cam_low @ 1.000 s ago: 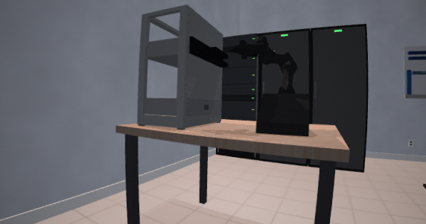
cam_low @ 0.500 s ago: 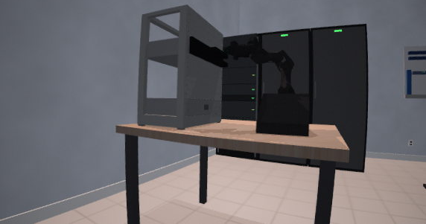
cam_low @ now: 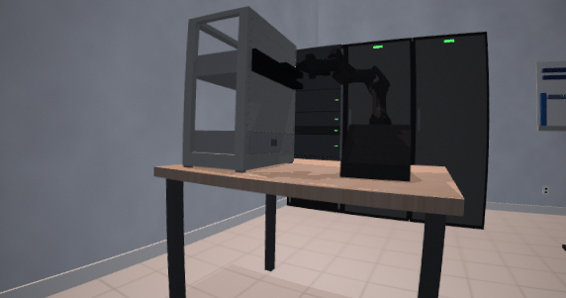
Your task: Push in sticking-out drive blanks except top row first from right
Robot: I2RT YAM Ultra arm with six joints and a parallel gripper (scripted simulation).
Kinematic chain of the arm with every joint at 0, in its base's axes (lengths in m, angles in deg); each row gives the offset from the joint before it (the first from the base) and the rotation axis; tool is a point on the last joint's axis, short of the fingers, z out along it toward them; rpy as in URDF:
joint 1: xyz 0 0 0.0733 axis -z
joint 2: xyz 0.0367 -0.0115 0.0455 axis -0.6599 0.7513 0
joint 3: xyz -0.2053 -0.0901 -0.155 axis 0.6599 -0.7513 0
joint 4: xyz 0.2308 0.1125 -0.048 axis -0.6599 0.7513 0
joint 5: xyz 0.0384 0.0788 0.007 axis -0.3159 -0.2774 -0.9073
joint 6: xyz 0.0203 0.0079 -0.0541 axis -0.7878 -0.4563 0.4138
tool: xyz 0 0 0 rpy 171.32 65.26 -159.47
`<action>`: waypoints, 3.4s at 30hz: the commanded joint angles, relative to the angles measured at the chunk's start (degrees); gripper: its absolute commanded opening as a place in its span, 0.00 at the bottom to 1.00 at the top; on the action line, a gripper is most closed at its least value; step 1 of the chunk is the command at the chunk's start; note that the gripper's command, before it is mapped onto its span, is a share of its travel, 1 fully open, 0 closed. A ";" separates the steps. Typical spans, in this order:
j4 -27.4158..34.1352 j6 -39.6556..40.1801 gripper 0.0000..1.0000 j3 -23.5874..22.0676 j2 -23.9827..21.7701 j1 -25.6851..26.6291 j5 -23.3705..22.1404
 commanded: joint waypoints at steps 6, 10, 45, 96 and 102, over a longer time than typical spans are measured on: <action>0.84 0.61 0.00 1.46 -1.31 -1.21 -0.16; 0.84 0.61 0.00 1.46 -1.31 -1.21 -0.16; 1.33 0.66 0.00 4.51 3.18 2.53 -3.02; 0.79 0.69 0.00 7.42 6.58 4.59 -5.07; 0.77 0.69 0.00 7.44 6.63 4.61 -5.09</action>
